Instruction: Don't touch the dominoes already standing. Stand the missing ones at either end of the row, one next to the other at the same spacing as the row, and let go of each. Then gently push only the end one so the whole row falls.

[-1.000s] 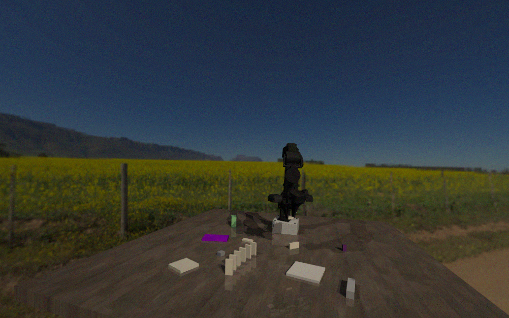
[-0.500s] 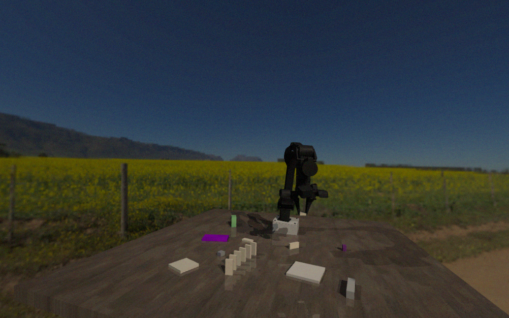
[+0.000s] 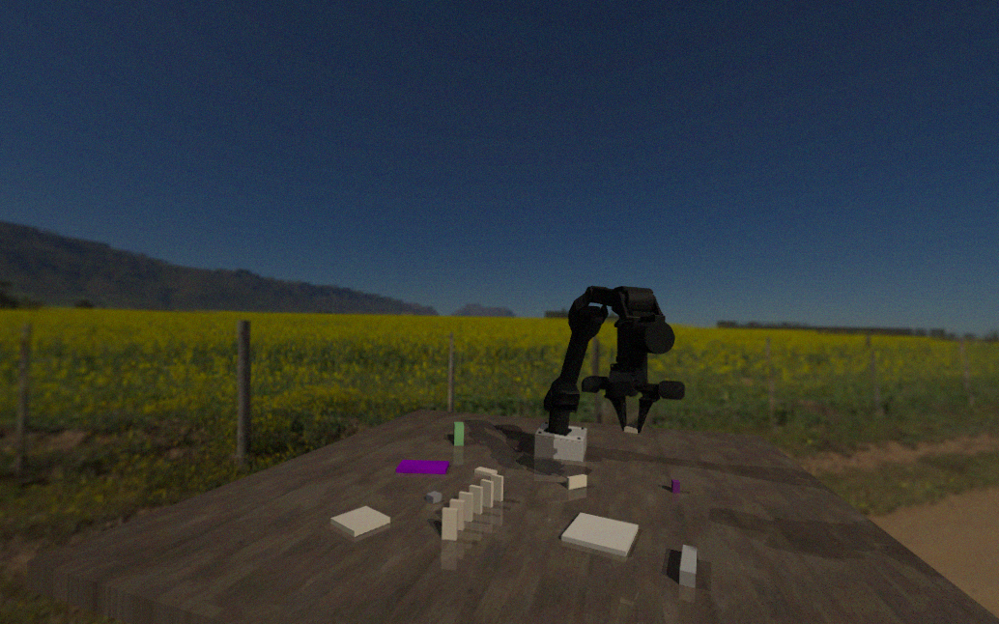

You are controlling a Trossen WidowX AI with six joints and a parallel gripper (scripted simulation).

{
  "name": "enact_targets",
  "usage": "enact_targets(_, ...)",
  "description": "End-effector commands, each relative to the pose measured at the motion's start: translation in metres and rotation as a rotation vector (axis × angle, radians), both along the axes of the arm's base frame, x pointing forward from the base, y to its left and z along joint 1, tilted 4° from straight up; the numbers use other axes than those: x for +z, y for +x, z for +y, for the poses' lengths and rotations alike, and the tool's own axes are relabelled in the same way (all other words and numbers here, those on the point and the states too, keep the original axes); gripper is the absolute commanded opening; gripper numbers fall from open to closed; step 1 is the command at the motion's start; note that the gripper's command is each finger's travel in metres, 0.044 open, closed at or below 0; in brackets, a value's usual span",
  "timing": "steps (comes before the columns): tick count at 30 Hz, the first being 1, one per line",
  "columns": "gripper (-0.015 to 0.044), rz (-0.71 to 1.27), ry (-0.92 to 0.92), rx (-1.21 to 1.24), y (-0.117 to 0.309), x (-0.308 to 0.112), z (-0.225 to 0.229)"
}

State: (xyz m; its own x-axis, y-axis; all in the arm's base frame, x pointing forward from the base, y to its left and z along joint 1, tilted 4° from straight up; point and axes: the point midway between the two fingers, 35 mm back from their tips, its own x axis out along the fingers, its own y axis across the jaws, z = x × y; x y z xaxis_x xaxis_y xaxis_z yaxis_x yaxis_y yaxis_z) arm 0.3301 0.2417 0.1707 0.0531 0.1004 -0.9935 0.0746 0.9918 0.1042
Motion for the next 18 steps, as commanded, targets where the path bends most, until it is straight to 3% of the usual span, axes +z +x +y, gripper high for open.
enact_targets(1, 0.0107, 0.005, -0.008, -0.044, 0.002, -0.002, 0.003)
enact_targets(18, 0.0107, -0.281, -0.021, 0.084, 0.038, -0.036, 0.037)
